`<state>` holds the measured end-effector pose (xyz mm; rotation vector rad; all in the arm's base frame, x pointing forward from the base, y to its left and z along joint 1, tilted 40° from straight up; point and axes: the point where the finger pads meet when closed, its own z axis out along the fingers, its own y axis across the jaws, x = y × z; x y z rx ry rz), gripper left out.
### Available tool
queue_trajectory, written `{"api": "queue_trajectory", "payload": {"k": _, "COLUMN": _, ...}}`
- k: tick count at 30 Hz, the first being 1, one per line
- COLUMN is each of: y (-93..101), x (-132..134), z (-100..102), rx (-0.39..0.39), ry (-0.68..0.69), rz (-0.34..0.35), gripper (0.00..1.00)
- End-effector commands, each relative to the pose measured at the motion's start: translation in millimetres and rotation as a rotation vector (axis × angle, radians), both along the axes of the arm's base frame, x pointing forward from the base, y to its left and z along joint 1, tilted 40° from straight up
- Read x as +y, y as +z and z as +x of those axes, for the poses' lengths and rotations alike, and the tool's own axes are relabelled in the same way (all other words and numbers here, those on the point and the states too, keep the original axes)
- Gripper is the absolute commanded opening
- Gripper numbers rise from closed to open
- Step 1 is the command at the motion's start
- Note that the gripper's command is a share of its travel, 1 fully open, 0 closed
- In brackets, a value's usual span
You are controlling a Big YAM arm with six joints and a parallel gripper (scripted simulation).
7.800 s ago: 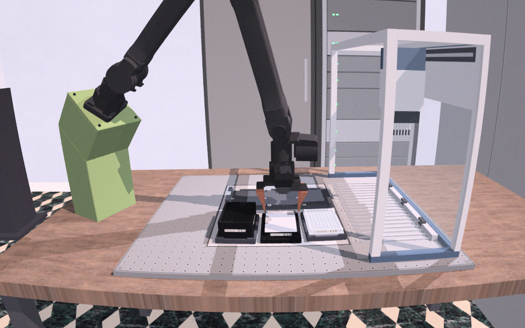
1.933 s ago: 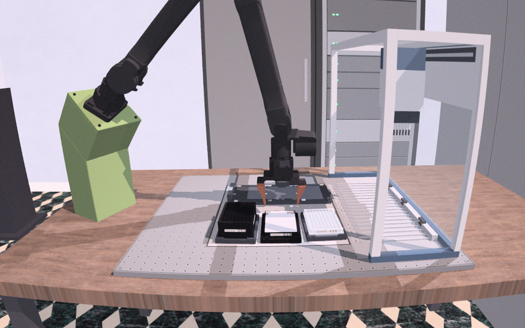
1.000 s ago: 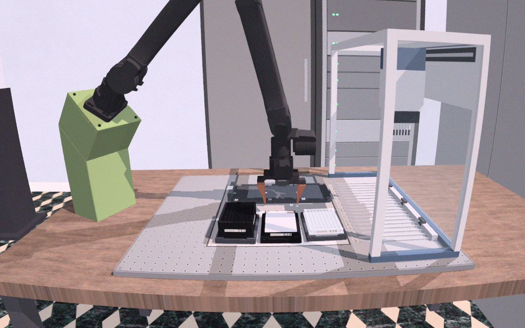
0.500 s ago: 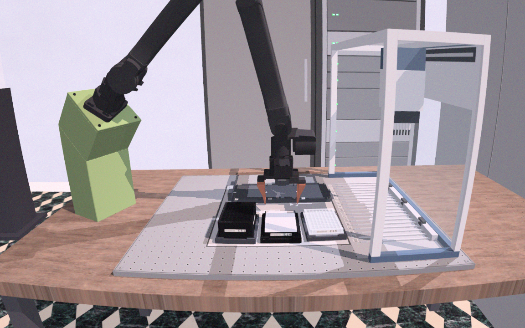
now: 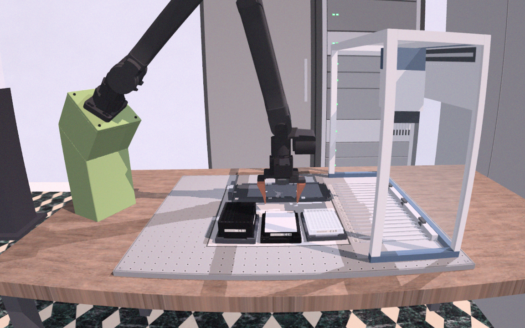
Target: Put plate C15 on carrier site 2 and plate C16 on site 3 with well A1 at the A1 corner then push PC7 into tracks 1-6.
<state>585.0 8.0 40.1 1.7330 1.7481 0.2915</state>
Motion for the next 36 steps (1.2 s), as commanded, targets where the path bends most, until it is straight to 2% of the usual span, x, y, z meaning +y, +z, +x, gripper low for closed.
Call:
{"api": "queue_trajectory", "payload": {"k": 1, "y": -0.1, "x": 21, "z": 6, "rx": -0.001, "ry": 0.030, "rz": 0.008, "gripper": 1.00}}
{"api": "queue_trajectory", "payload": {"k": 36, "y": -2.8, "x": 31, "z": 6, "rx": -0.001, "ry": 0.029, "rz": 0.009, "gripper": 1.00}}
